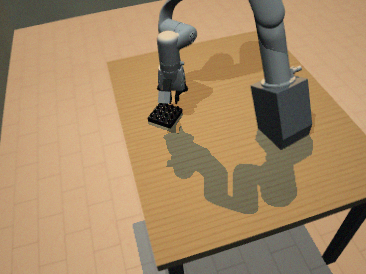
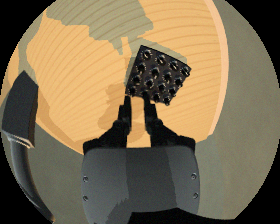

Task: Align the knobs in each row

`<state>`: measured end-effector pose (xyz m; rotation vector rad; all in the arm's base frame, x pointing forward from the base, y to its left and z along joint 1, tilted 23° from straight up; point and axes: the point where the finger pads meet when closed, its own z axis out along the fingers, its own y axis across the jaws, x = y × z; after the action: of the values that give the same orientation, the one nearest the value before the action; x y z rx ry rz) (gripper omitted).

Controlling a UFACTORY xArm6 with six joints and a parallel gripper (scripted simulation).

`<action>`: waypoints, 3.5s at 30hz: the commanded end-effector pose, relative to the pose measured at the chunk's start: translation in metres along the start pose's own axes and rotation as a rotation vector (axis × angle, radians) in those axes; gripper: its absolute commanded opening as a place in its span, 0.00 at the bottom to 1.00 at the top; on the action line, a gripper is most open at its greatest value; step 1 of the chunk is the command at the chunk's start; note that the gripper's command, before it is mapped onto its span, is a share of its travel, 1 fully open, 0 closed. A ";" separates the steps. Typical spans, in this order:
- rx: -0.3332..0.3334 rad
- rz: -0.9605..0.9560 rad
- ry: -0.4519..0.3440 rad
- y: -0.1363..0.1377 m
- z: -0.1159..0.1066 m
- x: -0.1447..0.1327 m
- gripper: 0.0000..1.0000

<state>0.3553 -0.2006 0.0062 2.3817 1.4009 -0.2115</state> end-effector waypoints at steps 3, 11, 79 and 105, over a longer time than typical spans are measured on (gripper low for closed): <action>-0.003 0.000 0.001 0.001 -0.001 0.000 0.19; -0.003 0.000 0.000 0.001 0.001 0.000 0.19; -0.003 0.001 0.000 0.000 0.045 0.001 0.19; -0.003 0.001 0.000 0.000 0.045 0.001 0.19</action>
<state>0.3572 -0.2171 -0.0367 2.3809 1.4000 -0.2116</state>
